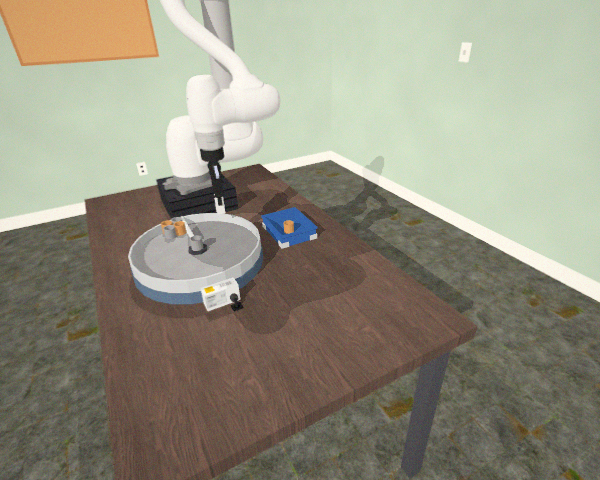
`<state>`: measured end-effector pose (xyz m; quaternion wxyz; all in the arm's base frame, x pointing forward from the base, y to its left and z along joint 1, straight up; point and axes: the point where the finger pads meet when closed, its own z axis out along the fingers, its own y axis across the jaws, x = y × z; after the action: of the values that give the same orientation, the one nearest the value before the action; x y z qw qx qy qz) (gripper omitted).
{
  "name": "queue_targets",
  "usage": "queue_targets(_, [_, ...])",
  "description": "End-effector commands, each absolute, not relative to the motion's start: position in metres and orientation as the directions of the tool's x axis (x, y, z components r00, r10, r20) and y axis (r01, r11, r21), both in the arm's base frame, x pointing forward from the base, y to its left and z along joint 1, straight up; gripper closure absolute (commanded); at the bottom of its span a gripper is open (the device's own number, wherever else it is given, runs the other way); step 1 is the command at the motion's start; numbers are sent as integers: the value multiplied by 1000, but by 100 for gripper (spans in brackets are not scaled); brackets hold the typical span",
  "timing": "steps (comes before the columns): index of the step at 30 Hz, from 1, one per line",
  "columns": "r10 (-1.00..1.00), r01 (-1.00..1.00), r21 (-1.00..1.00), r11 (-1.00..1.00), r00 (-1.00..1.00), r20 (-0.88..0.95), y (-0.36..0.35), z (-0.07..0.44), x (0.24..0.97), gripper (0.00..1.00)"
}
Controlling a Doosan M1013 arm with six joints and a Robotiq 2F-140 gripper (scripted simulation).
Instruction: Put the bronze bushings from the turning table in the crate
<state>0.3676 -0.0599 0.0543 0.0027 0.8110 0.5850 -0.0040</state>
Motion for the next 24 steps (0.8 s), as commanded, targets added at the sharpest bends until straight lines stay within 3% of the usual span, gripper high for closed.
queue_targets(1, [962, 962, -1, -274, 274, 2, -98, 55, 350, 90])
queue_targets(24, [985, 985, -1, -172, 172, 2, -190, 55, 301, 90])
